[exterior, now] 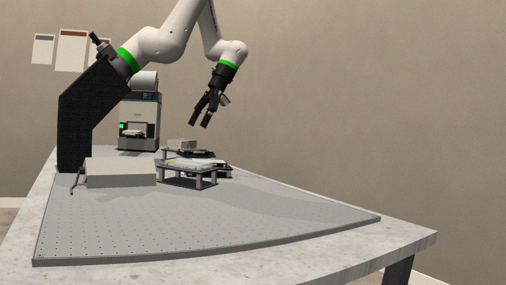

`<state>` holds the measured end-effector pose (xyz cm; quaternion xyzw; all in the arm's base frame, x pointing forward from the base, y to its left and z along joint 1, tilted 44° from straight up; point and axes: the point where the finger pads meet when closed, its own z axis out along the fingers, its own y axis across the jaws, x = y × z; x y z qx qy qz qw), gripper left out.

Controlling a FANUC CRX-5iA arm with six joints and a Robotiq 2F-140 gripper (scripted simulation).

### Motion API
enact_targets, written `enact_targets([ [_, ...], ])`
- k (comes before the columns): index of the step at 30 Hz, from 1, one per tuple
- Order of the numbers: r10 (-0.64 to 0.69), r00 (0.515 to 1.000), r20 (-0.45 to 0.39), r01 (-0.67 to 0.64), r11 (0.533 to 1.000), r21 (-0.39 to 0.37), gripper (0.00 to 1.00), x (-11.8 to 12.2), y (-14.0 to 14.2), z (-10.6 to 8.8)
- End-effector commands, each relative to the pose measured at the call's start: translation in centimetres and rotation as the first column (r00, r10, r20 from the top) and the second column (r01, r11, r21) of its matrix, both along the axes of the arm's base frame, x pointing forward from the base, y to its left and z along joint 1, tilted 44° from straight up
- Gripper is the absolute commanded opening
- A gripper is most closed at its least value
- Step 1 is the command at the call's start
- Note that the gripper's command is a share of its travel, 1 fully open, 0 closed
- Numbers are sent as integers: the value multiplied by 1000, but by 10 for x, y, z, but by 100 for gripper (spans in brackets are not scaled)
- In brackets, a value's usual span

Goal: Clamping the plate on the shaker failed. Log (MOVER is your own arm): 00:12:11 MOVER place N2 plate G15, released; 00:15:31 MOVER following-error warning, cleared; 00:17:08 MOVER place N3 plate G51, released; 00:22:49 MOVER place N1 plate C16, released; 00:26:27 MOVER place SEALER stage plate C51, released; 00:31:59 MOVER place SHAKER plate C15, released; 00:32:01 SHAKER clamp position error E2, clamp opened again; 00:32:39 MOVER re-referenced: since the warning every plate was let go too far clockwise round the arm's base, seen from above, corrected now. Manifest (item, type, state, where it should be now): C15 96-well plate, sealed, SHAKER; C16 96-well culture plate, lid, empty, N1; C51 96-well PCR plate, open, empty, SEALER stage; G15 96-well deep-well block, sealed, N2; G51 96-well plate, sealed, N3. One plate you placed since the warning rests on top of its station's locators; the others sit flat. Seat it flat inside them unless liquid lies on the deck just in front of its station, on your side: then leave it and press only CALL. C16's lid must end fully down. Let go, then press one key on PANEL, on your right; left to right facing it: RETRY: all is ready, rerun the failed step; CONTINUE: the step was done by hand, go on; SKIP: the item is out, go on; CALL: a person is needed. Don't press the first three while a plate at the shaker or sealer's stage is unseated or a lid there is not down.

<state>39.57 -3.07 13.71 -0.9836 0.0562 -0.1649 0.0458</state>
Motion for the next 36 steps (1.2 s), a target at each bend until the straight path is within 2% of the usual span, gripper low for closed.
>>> enact_targets([
  [1,0,1000,1,0,1000,0,100,-2,0,3],
  [2,0,1000,1,0,1000,0,100,-2,0,3],
  [3,14,1000,1,-14,1000,-14,10,-6,0,0],
  [21,14,1000,1,-14,1000,-14,10,-61,-5,-54],
  [25,14,1000,1,-14,1000,-14,10,-61,-5,-54],
  [33,14,1000,1,-14,1000,-14,10,-40,-4,-75],
  [36,14,1000,1,-14,1000,-14,10,-39,-4,-77],
])
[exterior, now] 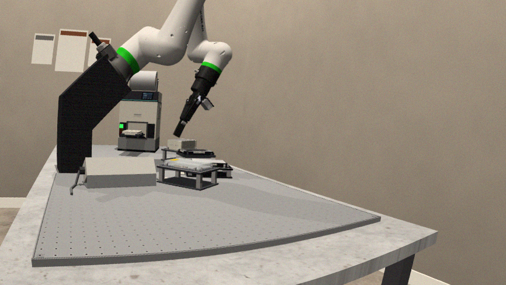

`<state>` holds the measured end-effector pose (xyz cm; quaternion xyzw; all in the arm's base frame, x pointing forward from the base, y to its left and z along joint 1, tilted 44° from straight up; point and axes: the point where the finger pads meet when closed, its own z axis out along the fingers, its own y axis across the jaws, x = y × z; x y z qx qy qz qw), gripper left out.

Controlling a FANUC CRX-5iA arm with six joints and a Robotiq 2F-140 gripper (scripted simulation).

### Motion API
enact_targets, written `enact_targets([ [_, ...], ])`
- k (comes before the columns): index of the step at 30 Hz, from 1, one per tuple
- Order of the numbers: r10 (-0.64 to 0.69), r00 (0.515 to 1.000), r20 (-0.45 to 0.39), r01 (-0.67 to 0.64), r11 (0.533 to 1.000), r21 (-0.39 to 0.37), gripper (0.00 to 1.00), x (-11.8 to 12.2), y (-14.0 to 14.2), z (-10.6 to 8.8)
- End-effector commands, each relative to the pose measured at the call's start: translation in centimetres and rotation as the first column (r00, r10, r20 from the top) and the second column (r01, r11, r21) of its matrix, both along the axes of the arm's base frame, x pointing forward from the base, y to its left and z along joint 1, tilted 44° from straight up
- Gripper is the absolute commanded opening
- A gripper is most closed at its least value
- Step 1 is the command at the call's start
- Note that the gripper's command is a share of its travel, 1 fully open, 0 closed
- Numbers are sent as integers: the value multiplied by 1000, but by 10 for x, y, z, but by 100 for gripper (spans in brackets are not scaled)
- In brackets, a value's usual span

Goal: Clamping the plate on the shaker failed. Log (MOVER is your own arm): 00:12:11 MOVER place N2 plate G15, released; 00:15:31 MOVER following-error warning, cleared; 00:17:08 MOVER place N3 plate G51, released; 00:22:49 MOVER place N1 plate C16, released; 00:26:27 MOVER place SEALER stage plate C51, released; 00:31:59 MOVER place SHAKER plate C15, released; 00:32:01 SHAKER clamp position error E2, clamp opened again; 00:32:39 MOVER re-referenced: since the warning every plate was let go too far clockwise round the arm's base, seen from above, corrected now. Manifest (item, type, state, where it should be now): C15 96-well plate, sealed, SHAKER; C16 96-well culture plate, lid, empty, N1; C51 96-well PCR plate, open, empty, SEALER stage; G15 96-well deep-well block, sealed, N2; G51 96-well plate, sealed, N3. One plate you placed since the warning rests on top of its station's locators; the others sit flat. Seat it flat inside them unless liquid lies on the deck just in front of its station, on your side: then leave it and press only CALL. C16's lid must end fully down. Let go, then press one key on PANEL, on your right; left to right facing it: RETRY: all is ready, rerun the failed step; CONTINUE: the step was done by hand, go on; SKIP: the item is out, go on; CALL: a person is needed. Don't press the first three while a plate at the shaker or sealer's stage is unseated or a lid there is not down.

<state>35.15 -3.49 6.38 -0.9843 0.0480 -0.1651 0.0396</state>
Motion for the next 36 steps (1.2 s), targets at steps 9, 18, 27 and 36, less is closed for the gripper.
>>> enact_targets([
  [9,-71,997,-3,71,995,70,10,-1,-23,-10],
  [18,-184,983,-19,184,966,179,10,-11,-61,-20],
  [27,-279,959,-43,280,921,271,10,-20,-93,-29],
  [36,-392,916,-87,394,837,380,10,-32,-135,-41],
])
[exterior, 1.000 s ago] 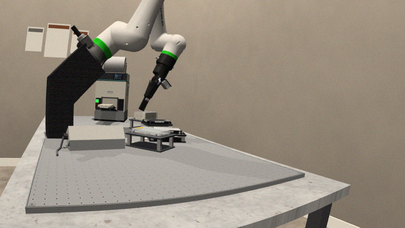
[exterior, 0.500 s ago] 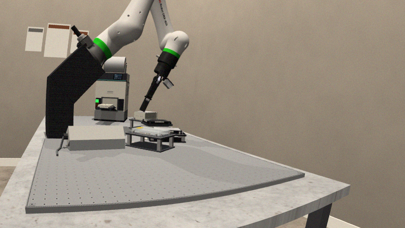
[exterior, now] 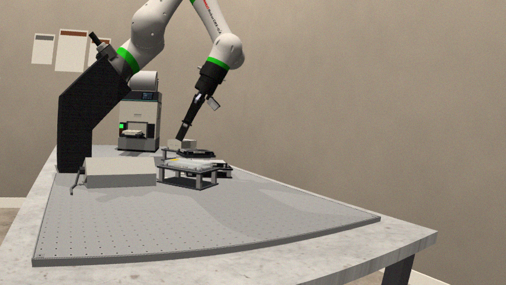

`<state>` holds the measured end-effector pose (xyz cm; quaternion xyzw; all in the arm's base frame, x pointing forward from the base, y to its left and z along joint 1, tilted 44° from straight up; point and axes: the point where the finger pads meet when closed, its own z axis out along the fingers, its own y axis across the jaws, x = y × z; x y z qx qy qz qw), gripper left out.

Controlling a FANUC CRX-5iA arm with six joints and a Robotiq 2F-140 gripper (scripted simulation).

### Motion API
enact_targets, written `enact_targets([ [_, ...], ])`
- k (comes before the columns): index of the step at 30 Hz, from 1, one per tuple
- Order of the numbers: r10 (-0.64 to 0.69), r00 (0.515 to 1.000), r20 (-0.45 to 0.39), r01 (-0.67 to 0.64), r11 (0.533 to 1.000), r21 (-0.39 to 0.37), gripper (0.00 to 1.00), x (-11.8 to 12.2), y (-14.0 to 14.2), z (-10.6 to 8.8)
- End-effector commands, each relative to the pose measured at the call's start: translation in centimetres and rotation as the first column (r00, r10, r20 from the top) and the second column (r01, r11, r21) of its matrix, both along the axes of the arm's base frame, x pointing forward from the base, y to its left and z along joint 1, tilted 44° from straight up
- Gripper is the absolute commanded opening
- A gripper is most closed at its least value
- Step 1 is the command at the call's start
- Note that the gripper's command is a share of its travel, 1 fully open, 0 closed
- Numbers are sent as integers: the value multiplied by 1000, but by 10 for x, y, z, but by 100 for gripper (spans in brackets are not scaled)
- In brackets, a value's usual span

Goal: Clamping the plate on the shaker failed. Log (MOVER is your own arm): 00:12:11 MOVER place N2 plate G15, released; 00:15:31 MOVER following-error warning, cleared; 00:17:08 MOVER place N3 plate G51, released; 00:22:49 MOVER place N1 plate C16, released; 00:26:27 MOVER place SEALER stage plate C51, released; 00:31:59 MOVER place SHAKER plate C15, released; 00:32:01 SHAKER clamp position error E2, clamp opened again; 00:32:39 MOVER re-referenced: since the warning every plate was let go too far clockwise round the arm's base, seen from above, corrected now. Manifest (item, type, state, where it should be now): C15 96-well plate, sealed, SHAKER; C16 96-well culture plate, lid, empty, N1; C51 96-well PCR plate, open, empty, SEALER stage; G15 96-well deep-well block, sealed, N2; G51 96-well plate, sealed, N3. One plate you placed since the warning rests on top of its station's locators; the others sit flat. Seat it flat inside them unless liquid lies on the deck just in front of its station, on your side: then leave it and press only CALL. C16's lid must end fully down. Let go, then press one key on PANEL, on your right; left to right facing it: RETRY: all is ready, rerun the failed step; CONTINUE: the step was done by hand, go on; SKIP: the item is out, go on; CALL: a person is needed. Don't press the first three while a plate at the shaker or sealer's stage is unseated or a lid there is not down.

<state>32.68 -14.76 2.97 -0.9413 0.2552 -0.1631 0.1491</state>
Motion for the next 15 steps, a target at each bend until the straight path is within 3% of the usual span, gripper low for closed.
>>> enact_targets([
  [1,-52,999,3,51,991,127,10,-8,-27,-8],
  [5,-105,994,-2,104,979,178,10,-13,-46,-13],
  [15,-105,994,-2,104,979,178,10,-22,-80,-23],
])
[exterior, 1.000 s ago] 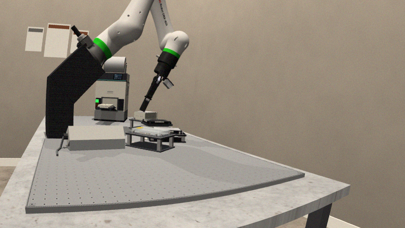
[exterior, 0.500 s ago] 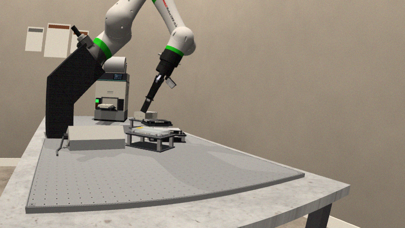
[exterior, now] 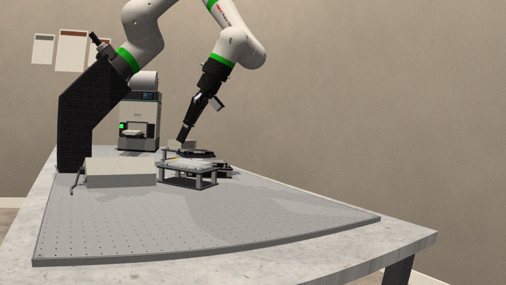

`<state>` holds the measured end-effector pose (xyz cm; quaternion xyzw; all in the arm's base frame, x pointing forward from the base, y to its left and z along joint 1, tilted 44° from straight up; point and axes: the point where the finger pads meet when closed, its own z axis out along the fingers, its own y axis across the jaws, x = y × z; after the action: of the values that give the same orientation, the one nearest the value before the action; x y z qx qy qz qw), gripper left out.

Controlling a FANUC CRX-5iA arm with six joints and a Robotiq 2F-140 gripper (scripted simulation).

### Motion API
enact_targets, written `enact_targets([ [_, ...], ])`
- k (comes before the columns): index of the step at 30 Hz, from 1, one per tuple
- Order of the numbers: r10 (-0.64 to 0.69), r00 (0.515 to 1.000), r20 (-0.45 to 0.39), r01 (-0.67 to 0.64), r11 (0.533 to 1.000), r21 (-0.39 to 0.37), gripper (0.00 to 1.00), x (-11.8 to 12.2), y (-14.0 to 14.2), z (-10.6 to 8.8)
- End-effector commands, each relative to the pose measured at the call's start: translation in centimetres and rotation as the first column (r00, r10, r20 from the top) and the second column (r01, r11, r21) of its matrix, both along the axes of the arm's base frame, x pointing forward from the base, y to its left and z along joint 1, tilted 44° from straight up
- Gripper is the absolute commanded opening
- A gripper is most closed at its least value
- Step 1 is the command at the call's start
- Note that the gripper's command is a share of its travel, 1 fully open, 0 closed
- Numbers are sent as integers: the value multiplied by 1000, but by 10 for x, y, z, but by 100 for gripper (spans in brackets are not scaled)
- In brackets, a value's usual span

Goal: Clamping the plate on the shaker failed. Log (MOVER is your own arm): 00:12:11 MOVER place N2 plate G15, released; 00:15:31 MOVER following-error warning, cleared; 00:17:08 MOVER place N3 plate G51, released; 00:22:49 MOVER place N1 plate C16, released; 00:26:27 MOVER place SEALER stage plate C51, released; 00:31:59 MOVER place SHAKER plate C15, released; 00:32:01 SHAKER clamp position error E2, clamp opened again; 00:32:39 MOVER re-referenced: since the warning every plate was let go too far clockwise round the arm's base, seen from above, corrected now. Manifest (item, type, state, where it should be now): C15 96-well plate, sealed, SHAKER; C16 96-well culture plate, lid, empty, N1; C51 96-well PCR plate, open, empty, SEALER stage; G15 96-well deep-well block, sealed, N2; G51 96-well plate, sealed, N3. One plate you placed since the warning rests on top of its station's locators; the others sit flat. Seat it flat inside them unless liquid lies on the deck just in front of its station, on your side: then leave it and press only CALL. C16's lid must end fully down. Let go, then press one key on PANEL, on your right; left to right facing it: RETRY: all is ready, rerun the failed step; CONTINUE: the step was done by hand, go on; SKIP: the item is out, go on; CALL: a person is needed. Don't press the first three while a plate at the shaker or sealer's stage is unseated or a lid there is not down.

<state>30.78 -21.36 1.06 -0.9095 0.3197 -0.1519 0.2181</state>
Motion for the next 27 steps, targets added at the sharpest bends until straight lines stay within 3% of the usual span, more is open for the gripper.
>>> enact_targets([
  [1,6,1000,4,-7,1000,12,10,-3,-14,-4],
  [4,6,1000,4,-7,1000,12,10,-3,-14,-4],
  [13,-94,996,-2,94,990,109,10,-28,-22,-27],
  [25,-261,965,-35,260,927,269,10,-69,-37,-68],
  [27,-261,965,-35,260,927,269,10,-69,-37,-68],
])
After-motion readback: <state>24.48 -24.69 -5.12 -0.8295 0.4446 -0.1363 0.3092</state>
